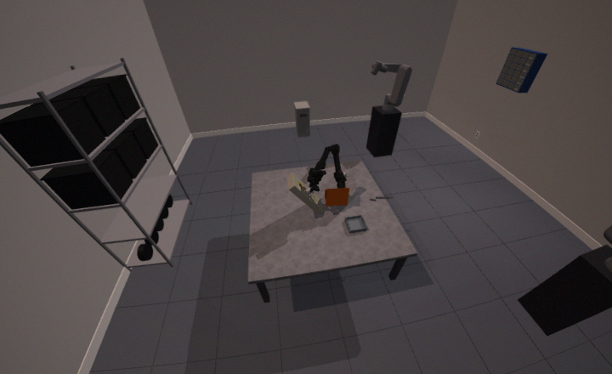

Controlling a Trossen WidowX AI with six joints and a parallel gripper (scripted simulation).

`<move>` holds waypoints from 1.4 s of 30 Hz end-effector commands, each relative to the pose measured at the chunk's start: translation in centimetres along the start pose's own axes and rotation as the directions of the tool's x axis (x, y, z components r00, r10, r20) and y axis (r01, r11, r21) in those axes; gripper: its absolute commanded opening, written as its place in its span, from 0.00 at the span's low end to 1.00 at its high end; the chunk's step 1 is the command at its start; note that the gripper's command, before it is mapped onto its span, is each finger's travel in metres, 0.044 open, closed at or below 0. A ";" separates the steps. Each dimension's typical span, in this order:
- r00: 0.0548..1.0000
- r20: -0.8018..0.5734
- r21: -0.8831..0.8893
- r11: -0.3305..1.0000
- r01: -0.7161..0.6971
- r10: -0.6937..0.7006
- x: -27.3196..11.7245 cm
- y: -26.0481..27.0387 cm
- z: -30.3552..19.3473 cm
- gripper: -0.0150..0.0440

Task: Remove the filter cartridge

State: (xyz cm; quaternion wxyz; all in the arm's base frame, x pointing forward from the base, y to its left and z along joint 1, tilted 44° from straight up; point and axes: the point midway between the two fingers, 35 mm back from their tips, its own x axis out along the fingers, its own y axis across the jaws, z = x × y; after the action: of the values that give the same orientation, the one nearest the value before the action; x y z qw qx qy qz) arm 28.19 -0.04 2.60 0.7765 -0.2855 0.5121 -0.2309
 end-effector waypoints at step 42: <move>1.000 -0.002 0.002 1.000 -0.008 0.009 -9.6 5.6 3.1 0.25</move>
State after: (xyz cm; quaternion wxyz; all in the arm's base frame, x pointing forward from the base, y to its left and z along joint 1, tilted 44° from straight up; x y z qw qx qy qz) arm 27.63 9.55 7.29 0.7727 -0.2872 0.5172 -0.2300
